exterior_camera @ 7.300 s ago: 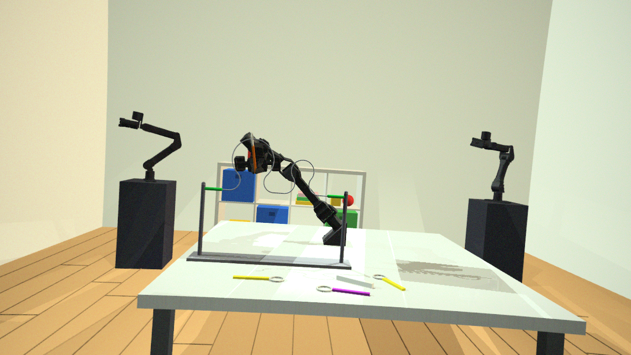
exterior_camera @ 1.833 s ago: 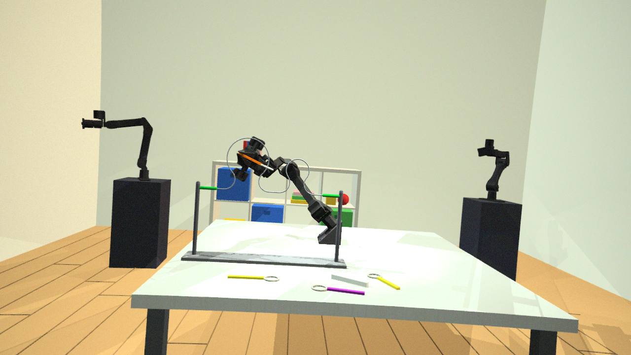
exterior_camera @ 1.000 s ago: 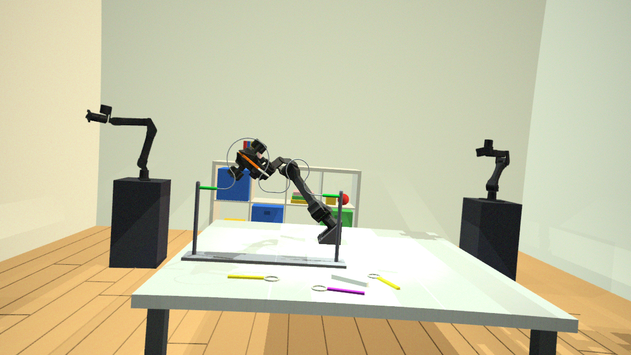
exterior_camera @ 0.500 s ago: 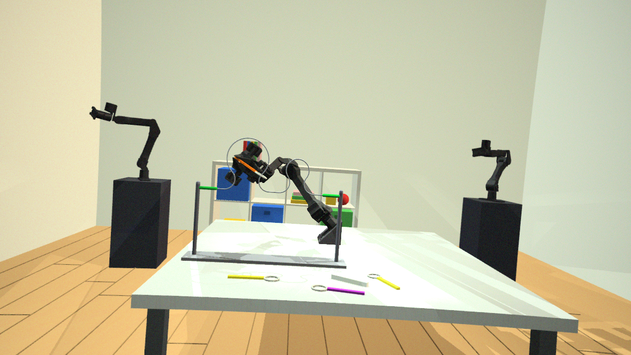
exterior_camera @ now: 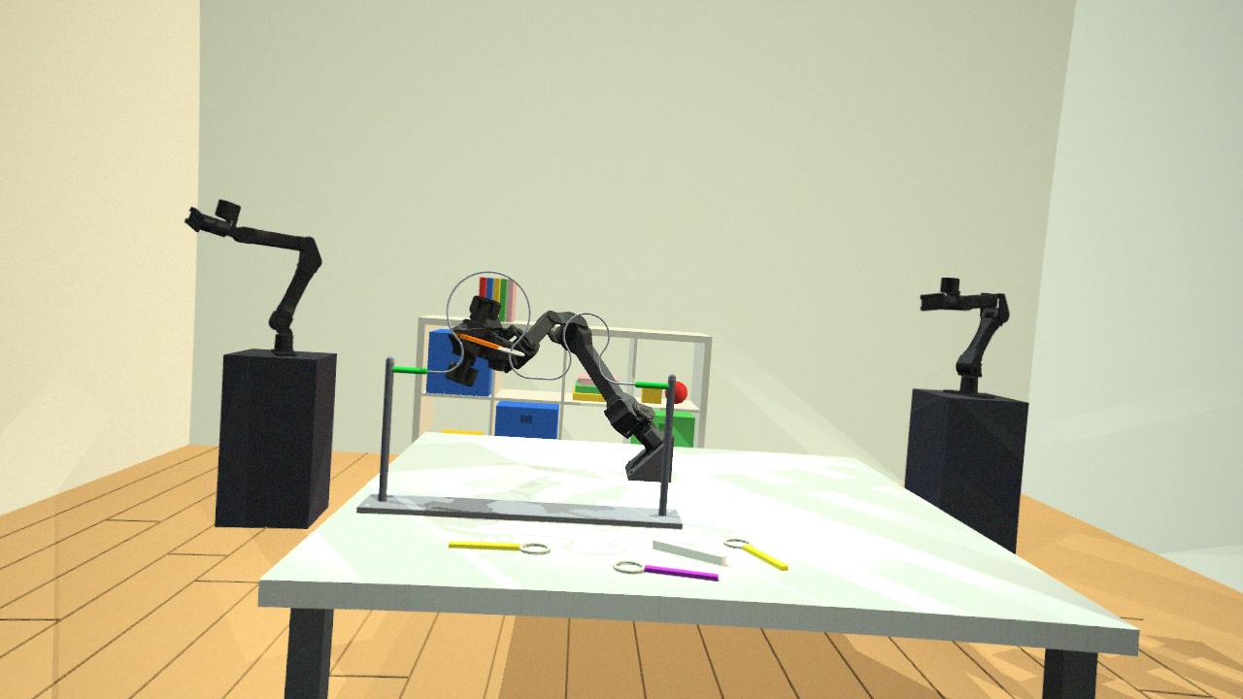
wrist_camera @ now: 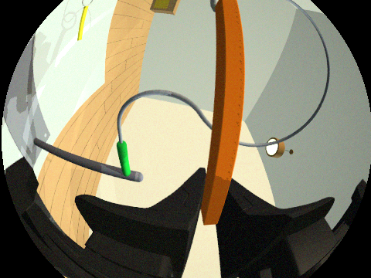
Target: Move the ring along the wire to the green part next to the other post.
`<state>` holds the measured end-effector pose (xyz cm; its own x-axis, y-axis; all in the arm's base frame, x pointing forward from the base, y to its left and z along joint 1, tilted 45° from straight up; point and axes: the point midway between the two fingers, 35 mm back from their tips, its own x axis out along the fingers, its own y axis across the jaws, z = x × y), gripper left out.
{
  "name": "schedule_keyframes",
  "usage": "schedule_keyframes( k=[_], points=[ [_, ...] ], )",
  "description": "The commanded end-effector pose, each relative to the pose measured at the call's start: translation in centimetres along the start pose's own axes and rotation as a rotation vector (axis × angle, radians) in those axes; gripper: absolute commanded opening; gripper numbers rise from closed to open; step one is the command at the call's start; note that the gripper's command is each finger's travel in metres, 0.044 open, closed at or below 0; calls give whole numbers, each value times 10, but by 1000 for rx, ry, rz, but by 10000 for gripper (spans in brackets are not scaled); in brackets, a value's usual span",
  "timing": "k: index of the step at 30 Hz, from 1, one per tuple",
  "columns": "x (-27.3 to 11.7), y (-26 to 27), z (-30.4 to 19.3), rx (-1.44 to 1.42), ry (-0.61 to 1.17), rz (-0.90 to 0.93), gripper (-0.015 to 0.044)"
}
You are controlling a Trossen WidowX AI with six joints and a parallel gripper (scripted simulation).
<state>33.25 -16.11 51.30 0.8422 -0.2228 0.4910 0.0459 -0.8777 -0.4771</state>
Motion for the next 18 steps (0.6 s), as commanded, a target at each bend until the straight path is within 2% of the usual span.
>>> schedule_keyframes(
  k=[1, 18],
  points=[
    [-2, 16, 0, 85, 15, 51, -150],
    [-20, 74, 18, 449, 66, 257, -150]
  ],
)
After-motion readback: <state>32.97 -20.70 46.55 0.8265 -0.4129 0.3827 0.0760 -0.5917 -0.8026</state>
